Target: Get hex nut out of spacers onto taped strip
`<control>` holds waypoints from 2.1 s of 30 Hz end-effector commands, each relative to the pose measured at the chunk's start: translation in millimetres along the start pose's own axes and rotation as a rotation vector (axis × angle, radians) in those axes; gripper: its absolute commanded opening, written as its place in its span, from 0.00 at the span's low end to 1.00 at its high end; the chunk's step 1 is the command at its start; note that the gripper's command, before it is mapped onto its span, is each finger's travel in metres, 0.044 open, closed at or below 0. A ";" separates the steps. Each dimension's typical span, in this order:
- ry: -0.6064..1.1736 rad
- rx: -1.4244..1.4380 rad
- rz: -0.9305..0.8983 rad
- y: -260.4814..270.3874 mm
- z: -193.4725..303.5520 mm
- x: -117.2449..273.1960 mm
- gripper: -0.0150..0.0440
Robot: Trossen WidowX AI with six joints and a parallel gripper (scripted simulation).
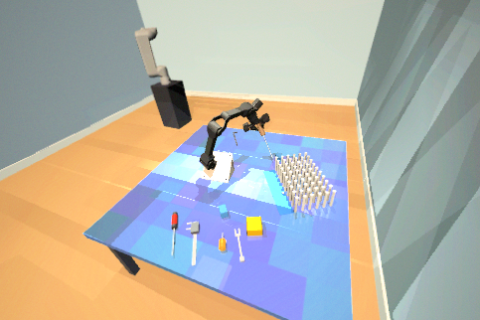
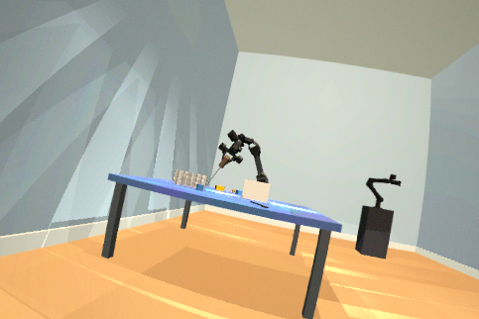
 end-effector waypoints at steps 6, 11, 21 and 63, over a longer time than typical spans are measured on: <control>0.022 0.306 0.018 3.6 -33.6 -8.5 0.25; 0.036 0.475 0.022 8.0 -51.6 -14.0 0.25; 0.069 0.808 0.026 20.1 -87.1 -25.6 0.25; 0.157 1.577 0.010 60.5 -157.5 -66.3 0.25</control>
Point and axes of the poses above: the point midway between the two fingers, 35 mm back from their tips, its own x axis back along the fingers, its own y axis across the jaws, z = x × y, the point moved 4 cm from there along x, back along the fingers, and after that the axes turned 14 degrees about x, right-handed, at the moved point
